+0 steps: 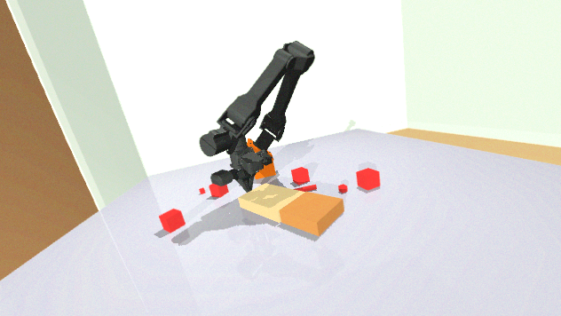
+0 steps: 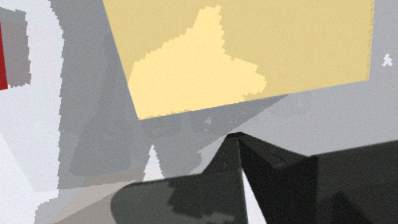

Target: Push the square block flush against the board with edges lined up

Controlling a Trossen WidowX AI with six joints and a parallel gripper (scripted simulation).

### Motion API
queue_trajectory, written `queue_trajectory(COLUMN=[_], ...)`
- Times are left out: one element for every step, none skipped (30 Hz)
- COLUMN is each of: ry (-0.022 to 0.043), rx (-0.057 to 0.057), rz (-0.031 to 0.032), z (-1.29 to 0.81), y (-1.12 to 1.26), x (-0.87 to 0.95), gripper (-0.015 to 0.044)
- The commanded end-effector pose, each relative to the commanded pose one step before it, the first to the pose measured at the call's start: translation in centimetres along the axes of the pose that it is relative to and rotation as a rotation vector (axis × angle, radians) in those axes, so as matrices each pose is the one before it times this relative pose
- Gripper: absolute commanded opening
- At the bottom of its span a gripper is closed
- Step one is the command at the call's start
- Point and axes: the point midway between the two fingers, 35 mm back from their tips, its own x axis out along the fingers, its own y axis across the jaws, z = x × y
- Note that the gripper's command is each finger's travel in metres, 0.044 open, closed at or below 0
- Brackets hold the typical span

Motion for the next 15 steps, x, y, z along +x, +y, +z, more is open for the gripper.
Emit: queue_trajectory(ry=[-0.01080, 0.00007, 0.00009, 0.00010, 0.00009, 0.00009, 0.00008, 0.00008, 0.00007, 0.00006, 0.00006, 0.00005, 0.00004, 0.00004, 0.00003], rx=[0.0009, 0.0000, 0.0000, 0.0000, 0.0000, 0.0000, 0.0000, 0.0000, 0.0000, 0.0000, 0.0000, 0.0000, 0.0000, 0.0000, 0.0000], rz=[-0.00721, -0.00016, -0.00019, -0.00021, -0.00021, -0.00021, -0.00020, -0.00019, -0.00018, -0.00017, -0.00017, -0.00016, -0.00015, -0.00014, -0.00013], z=[0.196, 0.074, 0.094, 0.107, 0.112, 0.113, 0.114, 0.116, 0.117, 0.117, 0.118, 0.118, 0.118, 0.119, 0.119], y=[-0.094, -0.013, -0.016, -0.018, -0.018, -0.017, -0.017, -0.016, -0.016, -0.015, -0.014, -0.013, -0.013, -0.012, -0.011], x=[0.168, -0.003, -0.004, -0.004, -0.004, -0.004, -0.004, -0.004, -0.004, -0.003, -0.003, -0.003, -0.003, -0.003, -0.002], gripper=[0.0000, 0.0000, 0.0000, 0.0000, 0.0000, 0.0000, 0.0000, 0.0000, 0.0000, 0.0000, 0.0000, 0.0000, 0.0000, 0.0000, 0.0000])
